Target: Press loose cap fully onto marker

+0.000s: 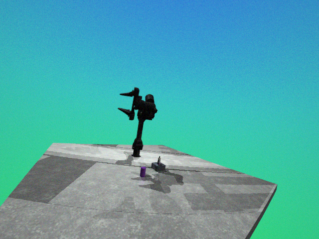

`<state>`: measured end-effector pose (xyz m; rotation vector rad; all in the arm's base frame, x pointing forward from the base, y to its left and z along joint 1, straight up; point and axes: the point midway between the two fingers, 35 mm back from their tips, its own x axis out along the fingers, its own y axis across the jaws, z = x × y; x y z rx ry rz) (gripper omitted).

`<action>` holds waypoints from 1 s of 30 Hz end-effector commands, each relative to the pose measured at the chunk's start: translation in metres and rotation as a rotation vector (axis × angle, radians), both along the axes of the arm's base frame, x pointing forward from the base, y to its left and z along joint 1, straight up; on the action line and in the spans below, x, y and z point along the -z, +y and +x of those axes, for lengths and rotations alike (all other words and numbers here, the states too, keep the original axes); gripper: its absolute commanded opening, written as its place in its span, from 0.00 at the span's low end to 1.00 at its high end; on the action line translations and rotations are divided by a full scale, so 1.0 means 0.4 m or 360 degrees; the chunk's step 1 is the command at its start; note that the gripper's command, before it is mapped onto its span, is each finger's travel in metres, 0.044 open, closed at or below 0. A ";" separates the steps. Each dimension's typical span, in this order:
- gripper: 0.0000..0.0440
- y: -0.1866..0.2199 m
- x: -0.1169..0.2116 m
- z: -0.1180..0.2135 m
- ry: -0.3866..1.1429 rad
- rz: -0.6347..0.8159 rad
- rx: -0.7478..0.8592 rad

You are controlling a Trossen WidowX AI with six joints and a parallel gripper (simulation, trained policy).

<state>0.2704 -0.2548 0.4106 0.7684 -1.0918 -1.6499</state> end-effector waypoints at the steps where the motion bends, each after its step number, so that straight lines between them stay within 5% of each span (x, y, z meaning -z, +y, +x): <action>1: 0.85 0.000 -0.001 0.003 0.0007 0.0000 -0.0005; 8: 0.49 0.002 -0.014 0.024 0.0075 -0.0009 -0.0055; 30: 0.58 0.026 -0.080 0.094 0.0248 -0.0032 -0.0286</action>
